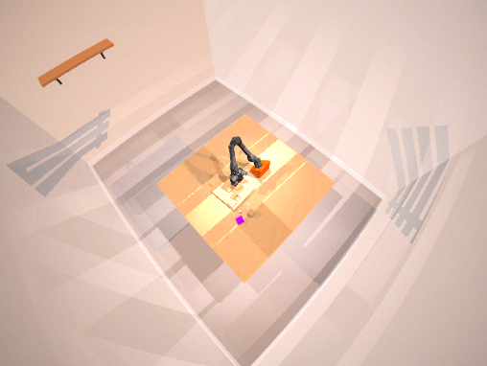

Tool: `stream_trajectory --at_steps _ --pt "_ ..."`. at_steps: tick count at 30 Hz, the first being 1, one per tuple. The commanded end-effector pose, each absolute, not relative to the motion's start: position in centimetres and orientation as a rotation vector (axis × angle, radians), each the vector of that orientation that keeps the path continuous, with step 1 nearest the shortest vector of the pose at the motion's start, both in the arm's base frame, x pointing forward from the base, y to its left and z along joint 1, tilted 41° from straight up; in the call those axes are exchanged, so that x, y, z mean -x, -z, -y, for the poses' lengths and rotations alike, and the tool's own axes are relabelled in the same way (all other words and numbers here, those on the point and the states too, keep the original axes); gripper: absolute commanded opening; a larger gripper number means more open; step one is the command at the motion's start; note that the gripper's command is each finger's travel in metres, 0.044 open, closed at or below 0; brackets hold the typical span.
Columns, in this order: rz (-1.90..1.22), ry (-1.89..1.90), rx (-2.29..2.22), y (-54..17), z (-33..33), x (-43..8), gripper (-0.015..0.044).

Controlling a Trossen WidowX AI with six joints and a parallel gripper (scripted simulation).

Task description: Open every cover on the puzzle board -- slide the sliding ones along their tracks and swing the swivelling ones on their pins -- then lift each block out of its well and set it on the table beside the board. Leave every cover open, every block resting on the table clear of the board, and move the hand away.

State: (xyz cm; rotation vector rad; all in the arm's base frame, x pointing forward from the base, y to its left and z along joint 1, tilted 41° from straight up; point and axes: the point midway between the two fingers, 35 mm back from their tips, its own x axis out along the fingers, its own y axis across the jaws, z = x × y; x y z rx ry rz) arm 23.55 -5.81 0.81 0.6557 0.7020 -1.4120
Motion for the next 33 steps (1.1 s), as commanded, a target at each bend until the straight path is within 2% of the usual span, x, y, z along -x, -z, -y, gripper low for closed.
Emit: stream_trajectory --at_steps 1,33 --pt "-0.689 1.409 -0.656 -1.4 6.3 -23.7 0.0000" --pt "-0.687 1.410 -0.655 -3.3 8.6 -23.8 0.0000"
